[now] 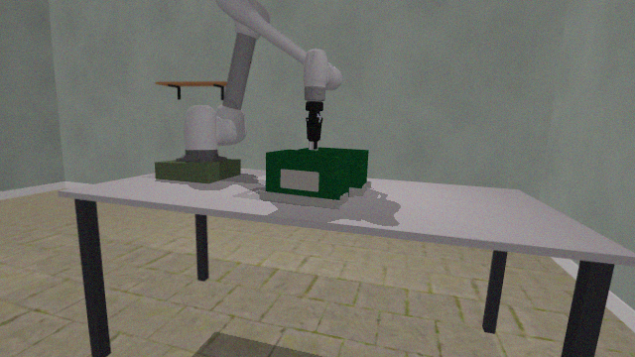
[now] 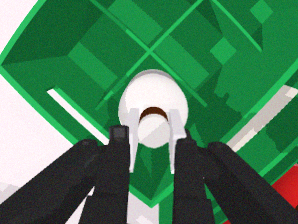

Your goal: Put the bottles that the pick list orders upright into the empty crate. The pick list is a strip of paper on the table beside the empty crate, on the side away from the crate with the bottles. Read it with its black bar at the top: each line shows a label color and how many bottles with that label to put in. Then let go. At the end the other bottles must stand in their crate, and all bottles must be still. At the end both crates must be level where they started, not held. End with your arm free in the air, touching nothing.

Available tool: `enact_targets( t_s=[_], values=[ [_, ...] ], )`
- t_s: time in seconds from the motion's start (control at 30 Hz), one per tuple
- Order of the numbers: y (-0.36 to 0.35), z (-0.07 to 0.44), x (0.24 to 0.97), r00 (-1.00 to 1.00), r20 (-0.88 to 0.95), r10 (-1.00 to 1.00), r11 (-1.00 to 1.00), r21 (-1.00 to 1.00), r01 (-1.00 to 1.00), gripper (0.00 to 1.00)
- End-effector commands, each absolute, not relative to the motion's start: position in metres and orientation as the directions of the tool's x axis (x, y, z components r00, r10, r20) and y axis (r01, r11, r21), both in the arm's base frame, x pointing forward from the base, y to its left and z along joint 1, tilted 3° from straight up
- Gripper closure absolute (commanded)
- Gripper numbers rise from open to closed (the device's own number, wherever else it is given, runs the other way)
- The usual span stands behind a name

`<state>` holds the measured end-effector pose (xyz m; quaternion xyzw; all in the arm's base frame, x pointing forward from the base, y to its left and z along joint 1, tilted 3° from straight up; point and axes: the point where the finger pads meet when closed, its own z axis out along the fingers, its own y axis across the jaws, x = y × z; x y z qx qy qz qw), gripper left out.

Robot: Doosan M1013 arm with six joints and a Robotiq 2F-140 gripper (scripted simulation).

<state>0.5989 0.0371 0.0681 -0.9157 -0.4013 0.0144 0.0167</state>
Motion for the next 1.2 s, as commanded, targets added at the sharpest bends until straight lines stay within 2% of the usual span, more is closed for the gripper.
enact_targets(
  t_s=[0.0, 0.57, 0.6, 1.17],
  values=[
    [0.0401, 0.0648, 0.5972, 0.678, -0.012, 0.735, -0.677, -0.048, 0.734, 1.0],
    [0.0401, 0.0648, 0.5972, 0.678, -0.012, 0.735, -0.677, -0.048, 0.734, 1.0],
    [0.0402, 0.0626, 0.5971, 0.678, -0.012, 0.735, -0.677, -0.048, 0.734, 0.62],
    [0.0402, 0.0626, 0.5971, 0.678, -0.012, 0.735, -0.677, -0.048, 0.734, 0.62]
  ],
)
